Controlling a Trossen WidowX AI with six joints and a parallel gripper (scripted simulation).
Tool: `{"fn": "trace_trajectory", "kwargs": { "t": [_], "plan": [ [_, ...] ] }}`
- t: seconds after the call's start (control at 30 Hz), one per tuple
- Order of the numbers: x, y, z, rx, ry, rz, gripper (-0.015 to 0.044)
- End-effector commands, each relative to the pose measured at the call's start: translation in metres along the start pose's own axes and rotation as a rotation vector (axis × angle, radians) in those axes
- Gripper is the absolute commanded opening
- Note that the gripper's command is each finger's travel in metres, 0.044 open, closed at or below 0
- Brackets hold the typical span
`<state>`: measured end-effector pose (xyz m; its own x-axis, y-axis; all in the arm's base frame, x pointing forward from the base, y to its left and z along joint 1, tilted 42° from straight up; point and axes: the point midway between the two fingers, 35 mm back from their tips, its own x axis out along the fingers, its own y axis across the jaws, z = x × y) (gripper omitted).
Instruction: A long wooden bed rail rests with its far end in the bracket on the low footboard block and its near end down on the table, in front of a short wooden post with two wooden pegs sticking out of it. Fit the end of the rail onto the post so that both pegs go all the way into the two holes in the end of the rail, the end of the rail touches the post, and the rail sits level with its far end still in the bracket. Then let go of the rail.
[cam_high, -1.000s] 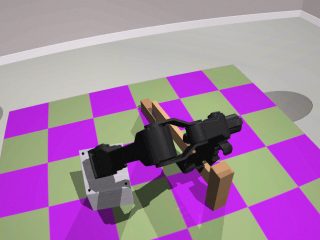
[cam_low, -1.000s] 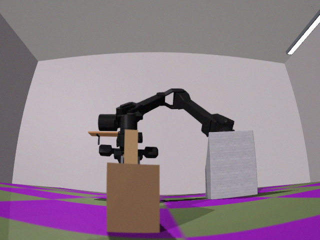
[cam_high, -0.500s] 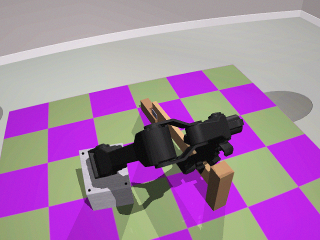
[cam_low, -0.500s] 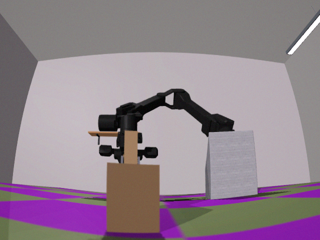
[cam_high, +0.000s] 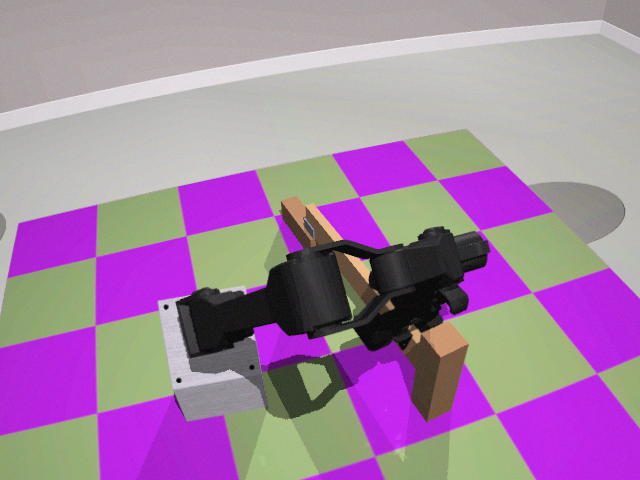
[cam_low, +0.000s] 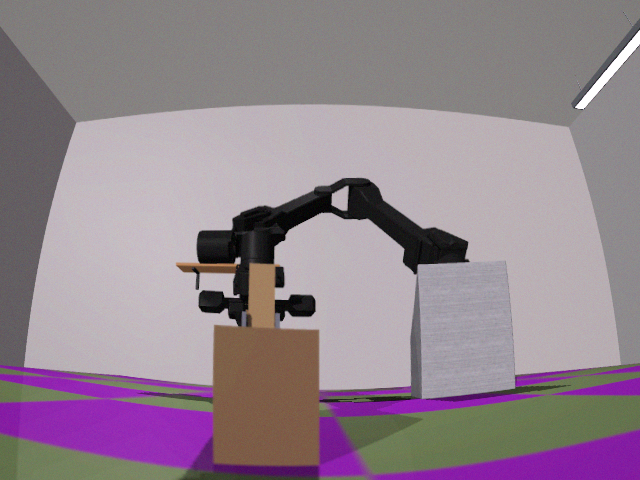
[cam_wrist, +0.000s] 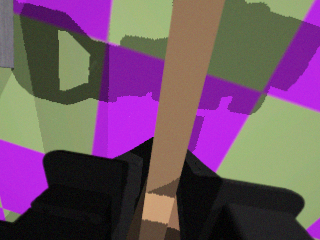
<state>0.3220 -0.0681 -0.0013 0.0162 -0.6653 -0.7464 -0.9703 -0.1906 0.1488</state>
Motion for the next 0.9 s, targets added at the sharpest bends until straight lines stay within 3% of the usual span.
{"fn": "trace_trajectory", "kwargs": {
  "t": [0.0,0.03,0.6,0.87],
  "plan": [
    [-0.003,-0.002,-0.006,0.002,0.010,-0.009,0.0000],
    [-0.003,-0.002,-0.006,0.002,0.010,-0.009,0.0000],
    [0.000,0.000,0.000,0.000,0.000,0.000,0.0440],
    [-0.015,-0.001,0.016,0.001,0.002,-0.005,0.0440]
  ]
}}
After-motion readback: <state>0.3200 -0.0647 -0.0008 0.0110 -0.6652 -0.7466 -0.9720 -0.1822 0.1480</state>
